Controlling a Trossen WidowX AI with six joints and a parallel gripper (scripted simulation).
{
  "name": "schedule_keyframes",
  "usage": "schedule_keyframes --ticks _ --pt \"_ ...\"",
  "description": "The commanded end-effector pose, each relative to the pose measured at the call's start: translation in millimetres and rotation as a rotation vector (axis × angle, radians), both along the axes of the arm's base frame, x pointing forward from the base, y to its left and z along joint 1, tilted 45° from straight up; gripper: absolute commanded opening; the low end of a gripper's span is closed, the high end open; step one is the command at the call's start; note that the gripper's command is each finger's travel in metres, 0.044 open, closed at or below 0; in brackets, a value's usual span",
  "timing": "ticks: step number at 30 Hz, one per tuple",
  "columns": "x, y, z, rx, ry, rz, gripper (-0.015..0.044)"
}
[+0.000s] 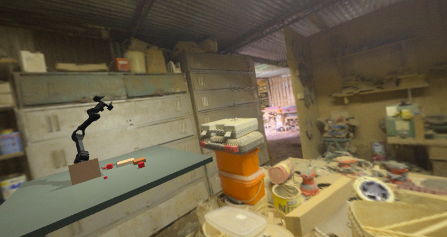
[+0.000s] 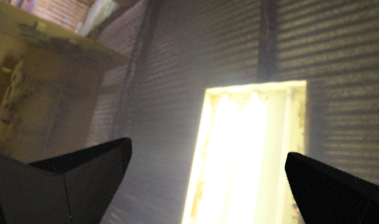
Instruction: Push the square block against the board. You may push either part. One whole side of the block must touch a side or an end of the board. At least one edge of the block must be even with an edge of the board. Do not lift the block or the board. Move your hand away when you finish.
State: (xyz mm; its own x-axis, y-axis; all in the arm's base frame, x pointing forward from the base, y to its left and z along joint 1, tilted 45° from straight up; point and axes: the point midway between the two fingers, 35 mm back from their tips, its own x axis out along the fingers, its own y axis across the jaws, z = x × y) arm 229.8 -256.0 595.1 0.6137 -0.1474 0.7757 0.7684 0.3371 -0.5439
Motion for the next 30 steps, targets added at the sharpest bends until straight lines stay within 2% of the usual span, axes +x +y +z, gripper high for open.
schedule_keyframes --ticks 1,6,15,30 --pt "0.0 0.0 0.0 0.000 0.000 0.000 0.0374" --pt "10.8 -6.6 -7.5 0.038 0.026 0.016 0.0243" --pt "76.6 -33.2 -63.9 0.259 0.180 0.118 0.0006" --pt "164.5 -35.8 -152.2 0.583 0.452 0.297 0.0000"
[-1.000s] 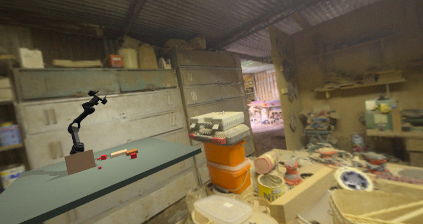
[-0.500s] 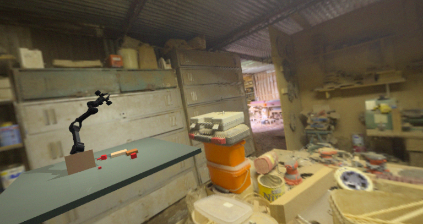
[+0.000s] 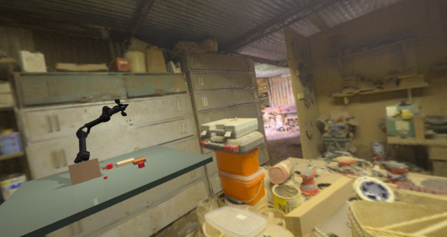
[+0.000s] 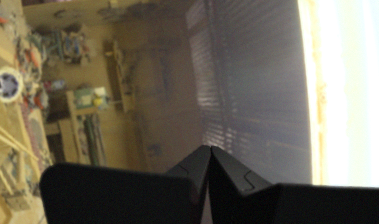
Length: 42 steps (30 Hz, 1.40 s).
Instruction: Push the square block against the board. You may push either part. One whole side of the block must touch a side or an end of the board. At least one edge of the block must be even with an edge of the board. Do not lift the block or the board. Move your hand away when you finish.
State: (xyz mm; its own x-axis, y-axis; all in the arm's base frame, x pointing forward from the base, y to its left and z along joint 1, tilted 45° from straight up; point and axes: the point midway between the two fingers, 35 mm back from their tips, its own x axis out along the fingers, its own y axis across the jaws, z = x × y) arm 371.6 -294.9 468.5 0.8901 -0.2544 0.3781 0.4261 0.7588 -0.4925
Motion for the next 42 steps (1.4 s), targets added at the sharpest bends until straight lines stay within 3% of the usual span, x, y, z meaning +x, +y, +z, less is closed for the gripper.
schedule_keyframes --ticks 1,22,42 --pt "28.6 4.5 -32.6 0.108 0.095 0.068 0.0000" --pt "110.4 63.0 -177.5 0.597 0.550 0.314 0.0000" --pt "121.5 163.4 -297.8 1.043 1.037 0.458 0.0000"
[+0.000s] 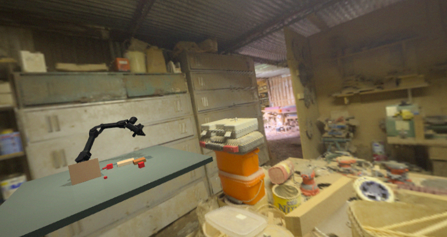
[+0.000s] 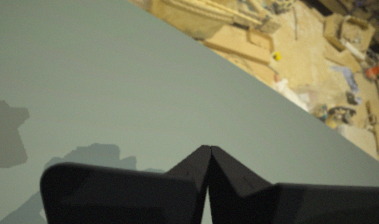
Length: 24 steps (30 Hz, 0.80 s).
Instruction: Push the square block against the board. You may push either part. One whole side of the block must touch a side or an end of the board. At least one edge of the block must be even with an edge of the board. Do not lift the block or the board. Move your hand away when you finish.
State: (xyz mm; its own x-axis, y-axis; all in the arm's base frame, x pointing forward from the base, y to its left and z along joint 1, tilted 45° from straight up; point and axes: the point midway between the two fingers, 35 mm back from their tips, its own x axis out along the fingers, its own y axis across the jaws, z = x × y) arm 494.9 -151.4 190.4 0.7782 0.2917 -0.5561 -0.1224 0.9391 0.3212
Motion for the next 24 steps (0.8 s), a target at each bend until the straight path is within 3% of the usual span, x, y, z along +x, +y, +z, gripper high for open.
schedule_keyframes --ticks 1,24 --pt "-2.8 25.7 -25.1 0.091 0.122 0.037 0.0000" --pt "-58.6 146.4 -102.5 0.453 0.781 0.157 0.0000"
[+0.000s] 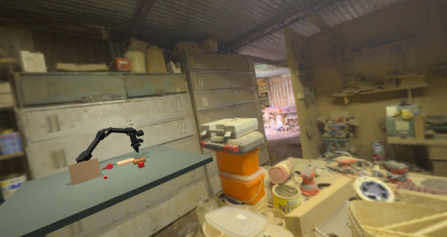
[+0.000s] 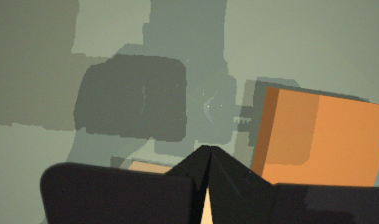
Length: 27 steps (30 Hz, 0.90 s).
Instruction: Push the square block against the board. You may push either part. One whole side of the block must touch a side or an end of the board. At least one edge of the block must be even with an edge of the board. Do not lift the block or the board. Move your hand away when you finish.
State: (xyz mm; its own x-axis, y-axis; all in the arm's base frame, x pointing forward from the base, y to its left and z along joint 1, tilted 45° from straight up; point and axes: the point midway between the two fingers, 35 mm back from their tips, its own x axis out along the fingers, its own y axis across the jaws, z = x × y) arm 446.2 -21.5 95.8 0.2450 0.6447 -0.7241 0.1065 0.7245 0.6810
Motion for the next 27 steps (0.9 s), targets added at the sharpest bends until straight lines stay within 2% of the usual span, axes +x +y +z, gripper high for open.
schedule_keyframes --ticks 1,8,13,27 --pt "-11.5 18.7 -8.6 0.053 0.118 0.014 0.0000" --pt "-11.3 21.5 -11.1 0.055 0.123 0.015 0.0000" --pt "-4.1 57.6 -47.5 0.057 0.122 0.015 0.0000" --pt "-13.7 60.0 -46.8 0.058 0.123 0.015 0.0000"
